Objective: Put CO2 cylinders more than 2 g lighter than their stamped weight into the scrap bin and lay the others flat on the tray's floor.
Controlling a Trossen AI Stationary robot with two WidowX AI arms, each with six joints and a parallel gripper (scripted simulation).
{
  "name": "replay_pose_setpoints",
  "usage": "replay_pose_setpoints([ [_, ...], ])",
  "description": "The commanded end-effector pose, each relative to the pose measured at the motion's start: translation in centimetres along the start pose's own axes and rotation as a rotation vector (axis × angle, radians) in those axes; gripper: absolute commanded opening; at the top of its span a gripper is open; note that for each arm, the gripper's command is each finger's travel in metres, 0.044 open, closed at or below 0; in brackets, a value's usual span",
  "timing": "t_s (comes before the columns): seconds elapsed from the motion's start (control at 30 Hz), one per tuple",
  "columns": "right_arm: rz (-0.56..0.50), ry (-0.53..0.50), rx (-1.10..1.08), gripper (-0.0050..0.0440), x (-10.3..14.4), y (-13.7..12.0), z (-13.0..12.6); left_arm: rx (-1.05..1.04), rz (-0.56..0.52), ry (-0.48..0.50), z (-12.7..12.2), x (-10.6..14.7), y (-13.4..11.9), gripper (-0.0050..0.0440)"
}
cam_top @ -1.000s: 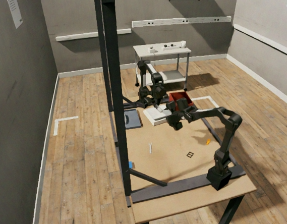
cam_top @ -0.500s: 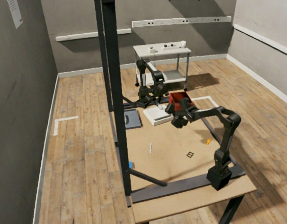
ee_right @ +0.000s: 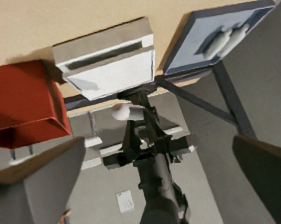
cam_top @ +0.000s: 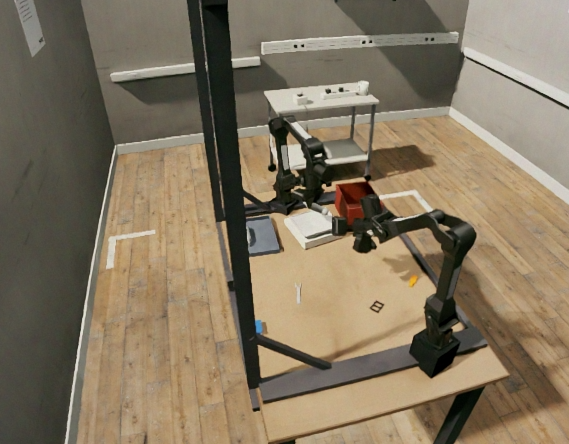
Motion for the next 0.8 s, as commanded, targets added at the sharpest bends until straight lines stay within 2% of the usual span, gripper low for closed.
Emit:
replay_pose_setpoints([
  [0.0,0.020,0.013,0.126,0.0440,-0.1,-0.3,0.7,0.227,0.081,0.031,-0.2,0.6,0.4,-0.0050],
  [0.23,0.027,0.028,0.246,0.0440,-0.3,-0.5,1.3,0.538,0.148,0.070,-0.3,0.5,0.9,-0.0050],
  [0.3,0.027,0.028,0.246,0.0440,-0.3,-0.5,1.3,0.538,0.148,0.070,-0.3,0.5,0.9,-0.0050],
  [0.77,0.031,0.034,0.319,0.0440,-0.4,-0.7,1.5,1.122,0.251,0.149,0.2,0.1,1.6,-0.0050],
])
Point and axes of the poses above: on each arm, the point midway between the two fingers, 35 mm back from their tips, its own x axis back along the fingers, its own z axis across the jaws, y = z × x, the point moved 6 cm from there along x, back along the fingers, and after that the axes turned 12 degrees about -x, right-handed, at the moved point
